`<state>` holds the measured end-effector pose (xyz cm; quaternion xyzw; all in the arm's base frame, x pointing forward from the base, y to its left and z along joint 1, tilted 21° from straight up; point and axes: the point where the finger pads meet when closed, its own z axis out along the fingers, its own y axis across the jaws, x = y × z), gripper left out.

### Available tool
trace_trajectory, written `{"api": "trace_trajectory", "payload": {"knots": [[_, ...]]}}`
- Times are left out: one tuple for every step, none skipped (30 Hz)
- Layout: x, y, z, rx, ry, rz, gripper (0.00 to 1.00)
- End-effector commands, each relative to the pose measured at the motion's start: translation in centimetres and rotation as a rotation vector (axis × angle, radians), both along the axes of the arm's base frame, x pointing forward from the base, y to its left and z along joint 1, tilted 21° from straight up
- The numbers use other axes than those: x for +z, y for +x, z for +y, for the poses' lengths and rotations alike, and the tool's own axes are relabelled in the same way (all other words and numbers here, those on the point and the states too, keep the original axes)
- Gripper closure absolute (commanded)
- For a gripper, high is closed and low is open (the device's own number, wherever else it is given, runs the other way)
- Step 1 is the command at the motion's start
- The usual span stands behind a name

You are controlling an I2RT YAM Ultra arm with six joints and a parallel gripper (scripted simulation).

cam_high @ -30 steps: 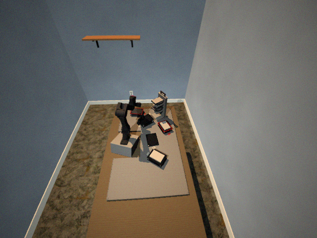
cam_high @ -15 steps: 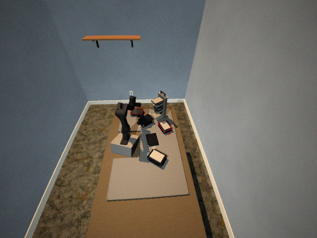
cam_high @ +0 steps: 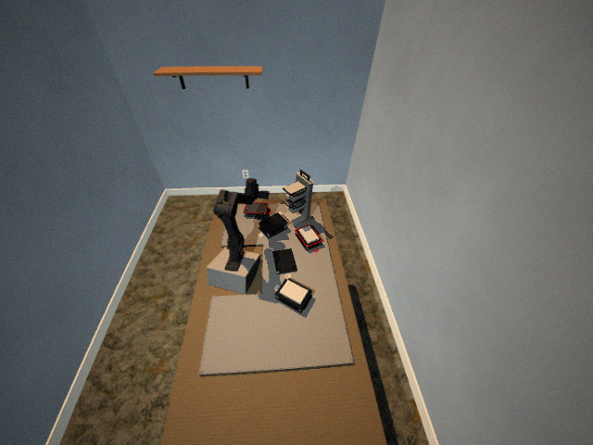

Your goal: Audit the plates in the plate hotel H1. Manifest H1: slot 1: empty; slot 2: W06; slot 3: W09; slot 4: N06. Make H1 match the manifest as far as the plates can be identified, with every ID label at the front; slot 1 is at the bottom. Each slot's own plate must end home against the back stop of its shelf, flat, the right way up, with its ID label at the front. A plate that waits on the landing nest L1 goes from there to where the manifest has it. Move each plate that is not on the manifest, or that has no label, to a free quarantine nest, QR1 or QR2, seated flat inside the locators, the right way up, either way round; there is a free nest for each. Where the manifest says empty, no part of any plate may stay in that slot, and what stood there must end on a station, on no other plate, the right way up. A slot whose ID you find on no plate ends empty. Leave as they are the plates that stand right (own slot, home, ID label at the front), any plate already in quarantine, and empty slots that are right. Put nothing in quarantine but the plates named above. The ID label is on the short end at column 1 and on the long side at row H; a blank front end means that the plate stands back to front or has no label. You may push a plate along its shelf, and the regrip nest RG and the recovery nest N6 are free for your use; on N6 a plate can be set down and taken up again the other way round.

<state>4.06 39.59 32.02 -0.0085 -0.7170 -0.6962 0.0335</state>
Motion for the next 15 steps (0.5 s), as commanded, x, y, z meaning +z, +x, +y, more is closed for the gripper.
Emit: {"api": "trace_trajectory", "payload": {"knots": [[-0.1, 0.6, 0.2, -0.001, -0.023, -0.03, 1.0], [1.2, 0.9, -0.5, -0.029, -0.004, -0.054, 1.0], [1.1, 1.0, -0.5, -0.038, -0.019, -0.07, 1.0], [0.6, 1.3, -0.3, -0.052, -0.043, -0.084, 1.0], [0.1, 1.8, -0.1, -0.067, -0.069, -0.098, 1.0], [-0.6, 2.4, 0.2, -0.072, -0.086, -0.095, 1.0], [-0.7, 2.7, 0.2, -0.072, -0.086, -0.095, 1.0], [-0.8, 2.8, 0.2, -0.06, -0.085, -0.094, 1.0], [-1.0, 3.1, 0.2, -0.06, -0.085, -0.094, 1.0], [-2.3, 3.4, 0.1, -0.059, -0.109, -0.087, 1.0], [-3.0, 3.7, 0.0, -0.058, -0.121, -0.083, 1.0], [-1.3, 4.1, 0.2, -0.074, -0.102, -0.109, 1.0], [-0.9, 4.5, -0.1, -0.1, -0.109, -0.129, 1.0], [-0.6, 4.8, -0.3, -0.115, -0.115, -0.147, 1.0], [-1.1, 5.0, -0.1, -0.123, -0.138, -0.159, 1.0]]}}
